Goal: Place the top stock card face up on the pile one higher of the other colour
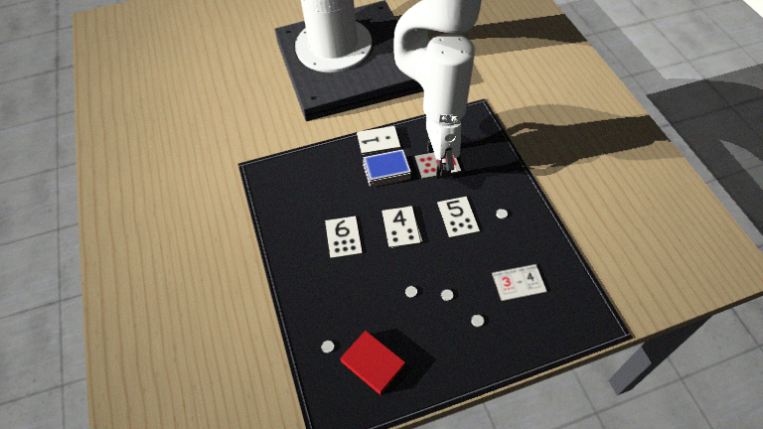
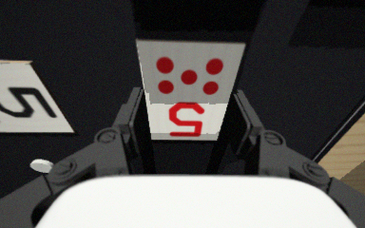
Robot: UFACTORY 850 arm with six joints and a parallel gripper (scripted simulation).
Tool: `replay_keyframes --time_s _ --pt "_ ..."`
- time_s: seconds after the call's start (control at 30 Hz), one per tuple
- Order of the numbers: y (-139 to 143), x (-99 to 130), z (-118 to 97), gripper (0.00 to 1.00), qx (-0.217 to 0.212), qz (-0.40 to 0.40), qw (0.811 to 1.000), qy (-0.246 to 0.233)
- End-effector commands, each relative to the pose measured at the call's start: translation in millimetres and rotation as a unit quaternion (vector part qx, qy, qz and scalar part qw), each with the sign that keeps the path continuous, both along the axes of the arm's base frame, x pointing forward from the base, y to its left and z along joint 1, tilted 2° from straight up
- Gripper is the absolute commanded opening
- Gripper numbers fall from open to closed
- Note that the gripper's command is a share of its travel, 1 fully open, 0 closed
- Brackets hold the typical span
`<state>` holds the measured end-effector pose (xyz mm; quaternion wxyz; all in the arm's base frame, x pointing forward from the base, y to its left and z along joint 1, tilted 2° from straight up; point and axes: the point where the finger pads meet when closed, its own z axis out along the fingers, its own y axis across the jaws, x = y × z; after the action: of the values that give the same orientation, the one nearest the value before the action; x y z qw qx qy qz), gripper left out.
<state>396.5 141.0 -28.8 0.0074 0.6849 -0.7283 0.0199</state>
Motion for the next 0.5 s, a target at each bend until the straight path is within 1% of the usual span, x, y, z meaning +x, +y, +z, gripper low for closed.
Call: replay_keyframes --time_s 0.0,0.47 --pt "0.2 0.6 0.3 0.61 0.000 0.000 1.000 0.000" --pt "0.3 0.5 4.3 0.61 0.000 0.000 1.000 -0.001"
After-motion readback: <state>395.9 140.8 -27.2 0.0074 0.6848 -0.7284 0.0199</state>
